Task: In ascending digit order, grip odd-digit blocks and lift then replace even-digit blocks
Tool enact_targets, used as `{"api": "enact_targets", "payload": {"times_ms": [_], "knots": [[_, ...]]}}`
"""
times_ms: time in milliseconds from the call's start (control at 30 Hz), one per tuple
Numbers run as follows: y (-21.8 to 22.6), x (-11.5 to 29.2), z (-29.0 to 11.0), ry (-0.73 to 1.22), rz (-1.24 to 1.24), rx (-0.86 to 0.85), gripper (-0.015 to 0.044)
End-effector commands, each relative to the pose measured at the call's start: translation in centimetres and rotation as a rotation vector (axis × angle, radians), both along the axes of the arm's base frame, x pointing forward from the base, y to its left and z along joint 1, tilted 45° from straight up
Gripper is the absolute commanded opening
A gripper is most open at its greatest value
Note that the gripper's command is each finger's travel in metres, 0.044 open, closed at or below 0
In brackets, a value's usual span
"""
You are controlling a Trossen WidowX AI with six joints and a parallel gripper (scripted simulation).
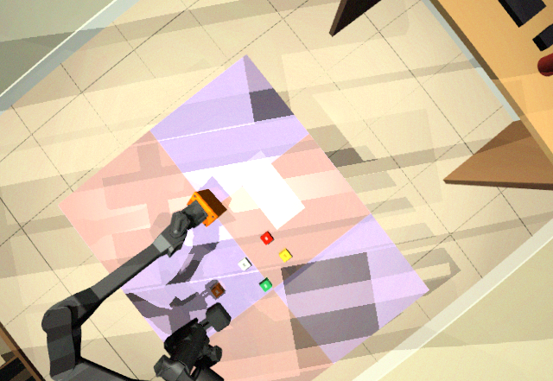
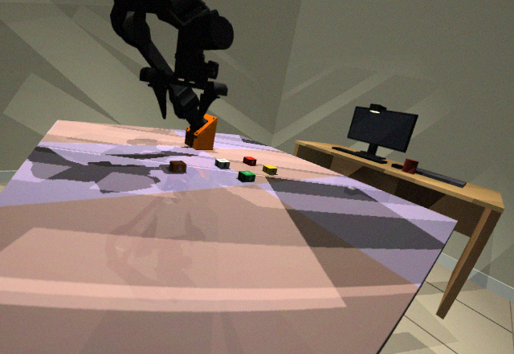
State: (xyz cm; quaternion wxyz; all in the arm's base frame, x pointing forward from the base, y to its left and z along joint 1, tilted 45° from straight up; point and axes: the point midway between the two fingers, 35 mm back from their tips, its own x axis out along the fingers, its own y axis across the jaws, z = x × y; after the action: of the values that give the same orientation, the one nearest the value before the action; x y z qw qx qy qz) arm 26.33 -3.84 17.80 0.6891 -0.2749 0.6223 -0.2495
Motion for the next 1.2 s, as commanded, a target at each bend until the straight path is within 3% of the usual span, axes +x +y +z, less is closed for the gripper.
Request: {"api": "enact_targets", "payload": {"times_ms": [0, 600, 900, 1167], "knots": [[-0.1, 0.2, 0.3, 0.016, 0.018, -0.02, 0.04], [0.1, 0.2, 0.1, 0.016, 0.019, -0.019, 0.04], [9.3, -2.3, -9.2, 0.019, 0.019, -0.012, 0.04], [9.5, -2.5, -9.5, 0.019, 0.019, -0.014, 0.04]]}}
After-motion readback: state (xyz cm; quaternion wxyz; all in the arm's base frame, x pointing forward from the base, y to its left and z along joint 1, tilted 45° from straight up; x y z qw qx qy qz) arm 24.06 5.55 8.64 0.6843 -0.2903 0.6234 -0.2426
